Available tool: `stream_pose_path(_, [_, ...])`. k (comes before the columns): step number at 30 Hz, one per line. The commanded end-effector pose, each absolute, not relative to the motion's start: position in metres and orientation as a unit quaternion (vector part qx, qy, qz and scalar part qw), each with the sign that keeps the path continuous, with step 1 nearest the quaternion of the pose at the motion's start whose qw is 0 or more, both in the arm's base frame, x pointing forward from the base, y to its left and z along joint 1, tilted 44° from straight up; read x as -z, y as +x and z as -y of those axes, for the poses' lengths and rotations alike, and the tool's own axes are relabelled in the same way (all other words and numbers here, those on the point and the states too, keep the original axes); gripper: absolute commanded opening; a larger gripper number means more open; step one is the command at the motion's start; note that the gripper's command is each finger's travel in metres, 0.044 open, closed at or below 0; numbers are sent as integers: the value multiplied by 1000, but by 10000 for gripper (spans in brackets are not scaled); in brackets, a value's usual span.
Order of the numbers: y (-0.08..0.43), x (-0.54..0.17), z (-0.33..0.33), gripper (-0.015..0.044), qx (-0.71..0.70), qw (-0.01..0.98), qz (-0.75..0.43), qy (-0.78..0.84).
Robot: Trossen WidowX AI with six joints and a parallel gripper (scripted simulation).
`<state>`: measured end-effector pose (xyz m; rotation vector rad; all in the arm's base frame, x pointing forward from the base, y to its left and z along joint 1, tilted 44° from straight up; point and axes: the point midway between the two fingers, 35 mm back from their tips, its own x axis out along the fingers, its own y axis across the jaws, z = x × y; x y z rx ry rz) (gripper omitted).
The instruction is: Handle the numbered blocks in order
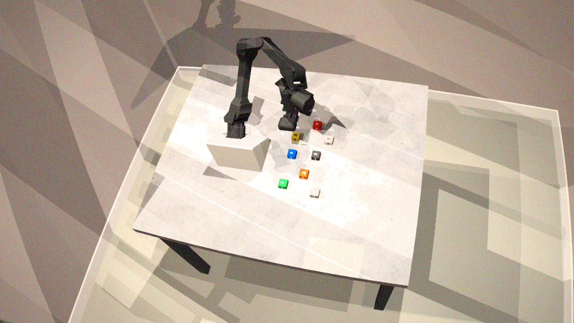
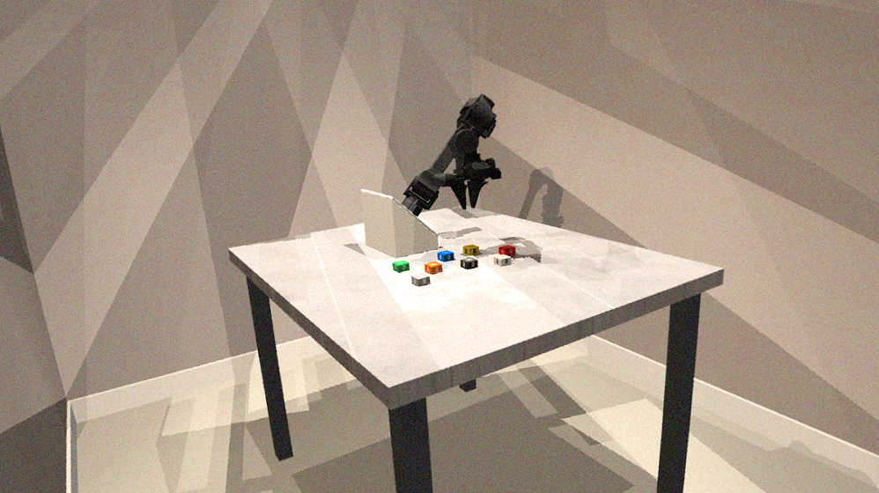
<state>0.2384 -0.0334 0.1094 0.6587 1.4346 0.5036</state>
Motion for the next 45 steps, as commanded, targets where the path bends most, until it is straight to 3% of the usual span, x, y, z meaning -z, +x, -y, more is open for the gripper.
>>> stream_pose_path(1, [243, -81, 68, 120, -210, 671, -645, 301])
stream_pose_path(11, [228, 7, 161, 120, -215, 673, -644, 293])
stream_pose_path(18, [219, 29, 178, 120, -224, 675, -642, 287])
stream_pose_path(29, [226, 88, 123, 400, -225, 675, -641, 288])
stream_pose_path(45, [228, 106, 108, 400, -225, 675, -640, 288])
